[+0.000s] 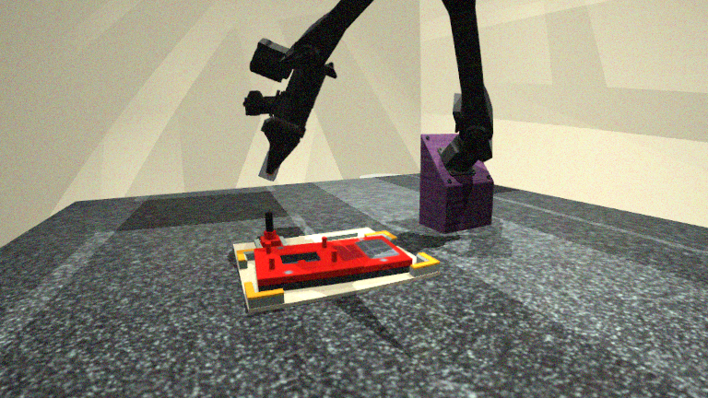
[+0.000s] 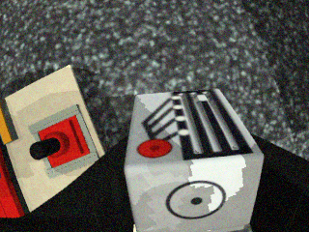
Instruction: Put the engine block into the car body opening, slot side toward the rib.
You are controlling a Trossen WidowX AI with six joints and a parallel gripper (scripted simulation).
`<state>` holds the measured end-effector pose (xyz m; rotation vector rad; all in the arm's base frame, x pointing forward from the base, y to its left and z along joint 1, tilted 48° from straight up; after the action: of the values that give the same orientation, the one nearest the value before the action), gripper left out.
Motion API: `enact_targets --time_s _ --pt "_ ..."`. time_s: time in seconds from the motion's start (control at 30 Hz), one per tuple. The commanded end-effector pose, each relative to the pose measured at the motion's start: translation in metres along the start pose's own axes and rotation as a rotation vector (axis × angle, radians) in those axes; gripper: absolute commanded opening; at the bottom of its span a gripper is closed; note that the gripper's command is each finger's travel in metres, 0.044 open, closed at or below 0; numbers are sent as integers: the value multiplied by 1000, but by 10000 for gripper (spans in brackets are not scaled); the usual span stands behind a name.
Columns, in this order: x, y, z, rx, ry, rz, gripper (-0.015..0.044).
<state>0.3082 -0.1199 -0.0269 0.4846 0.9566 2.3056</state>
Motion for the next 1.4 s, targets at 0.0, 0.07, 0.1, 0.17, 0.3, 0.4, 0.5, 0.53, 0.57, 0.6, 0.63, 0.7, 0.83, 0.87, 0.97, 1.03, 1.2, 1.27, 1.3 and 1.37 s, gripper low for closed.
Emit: enact_targets --time_s 0.0,0.07,0.1,0.17,0.3,0.4,0.5,0.53,0.57,0.6,0.63,0.7,0.83,0.87,0.97,1.03,1.2,1.27,1.3,1.37 --pt "25 2 -2 -94 -11 -256 0" --pt "30 3 -1 -112 -12 -297 0" --pt "31 4 -1 -114 -12 -302 0" --pt "31 4 -1 -114 -12 -302 0" --pt "31 4 -1 -114 -12 -302 0" --pt "30 1 -3 -115 -12 -302 0" --pt "30 -10 -10 -115 -12 -302 0" --pt "30 -11 -11 -115 -12 -302 0" --pt "31 -13 -11 -115 -12 -302 0" --pt "32 -15 -11 -115 -12 -302 0" --pt "32 -16 -11 -115 -12 -302 0" --pt "34 -20 -11 -115 -12 -302 0" --pt "37 -27 -12 -116 -12 -302 0" --pt "38 -29 -12 -116 -12 -302 0" --pt "40 -34 -12 -116 -13 -302 0" --pt "42 -38 -12 -116 -13 -301 0" --pt "46 -46 -13 -117 -13 -301 0" --pt "47 -50 -13 -117 -13 -301 0" --pt "48 -52 -13 -117 -13 -301 0" --pt "50 -55 -14 -117 -14 -301 0"
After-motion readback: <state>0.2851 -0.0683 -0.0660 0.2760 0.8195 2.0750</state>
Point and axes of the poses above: the point midway between the two fingers, 35 mm back from their tips, its own y axis back along the fingers, its own z axis across the jaws, x = y × z, the point moved 5 cm from there along y, back along the fingers, and after that the axes turned 15 degrees about -y, right-handed, at the moved point
